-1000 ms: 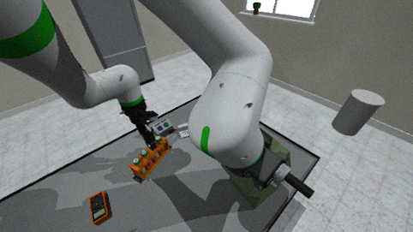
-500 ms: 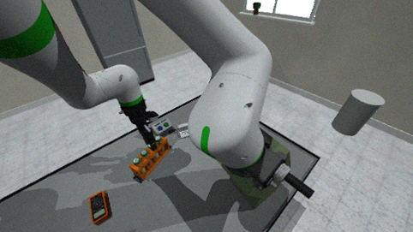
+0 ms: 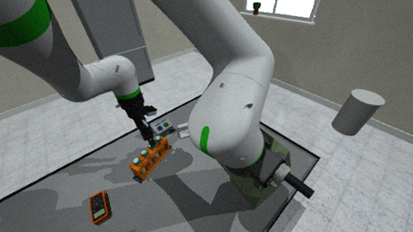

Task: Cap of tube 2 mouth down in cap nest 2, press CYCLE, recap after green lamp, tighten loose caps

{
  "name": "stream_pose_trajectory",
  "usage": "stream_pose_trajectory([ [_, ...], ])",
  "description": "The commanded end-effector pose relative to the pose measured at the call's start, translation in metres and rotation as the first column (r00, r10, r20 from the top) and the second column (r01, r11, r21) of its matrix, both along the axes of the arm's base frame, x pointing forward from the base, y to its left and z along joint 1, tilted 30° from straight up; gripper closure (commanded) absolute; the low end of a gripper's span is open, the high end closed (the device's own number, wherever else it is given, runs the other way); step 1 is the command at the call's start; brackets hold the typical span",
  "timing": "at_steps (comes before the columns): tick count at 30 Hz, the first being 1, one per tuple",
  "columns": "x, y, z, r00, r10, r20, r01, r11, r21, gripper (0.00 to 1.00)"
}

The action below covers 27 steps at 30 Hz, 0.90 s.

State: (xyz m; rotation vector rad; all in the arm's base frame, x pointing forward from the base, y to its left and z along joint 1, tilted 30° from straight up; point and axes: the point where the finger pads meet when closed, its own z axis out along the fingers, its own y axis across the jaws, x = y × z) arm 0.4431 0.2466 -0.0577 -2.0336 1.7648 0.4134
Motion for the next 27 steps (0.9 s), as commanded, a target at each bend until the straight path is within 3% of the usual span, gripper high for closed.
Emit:
stream_pose_trajectory([
  [1,0.0,-0.004,0.006,1.0,0.0,0.001,0.0,1.0,0.0,0.59],
  [5,0.0,-0.007,0.012,1.0,0.0,0.001,0.0,1.0,0.0,0.59],
  [8,0.01,-0.027,0.001,0.969,0.216,0.121,-0.214,0.976,-0.025,0.59],
  [14,0.02,-0.049,-0.011,0.892,0.396,0.218,-0.391,0.918,-0.069,0.59],
  [22,0.02,-0.049,-0.011,0.883,0.411,0.227,-0.406,0.911,-0.072,0.59],
  [27,0.021,-0.042,-0.024,0.883,0.411,0.227,-0.406,0.911,-0.072,0.59],
])
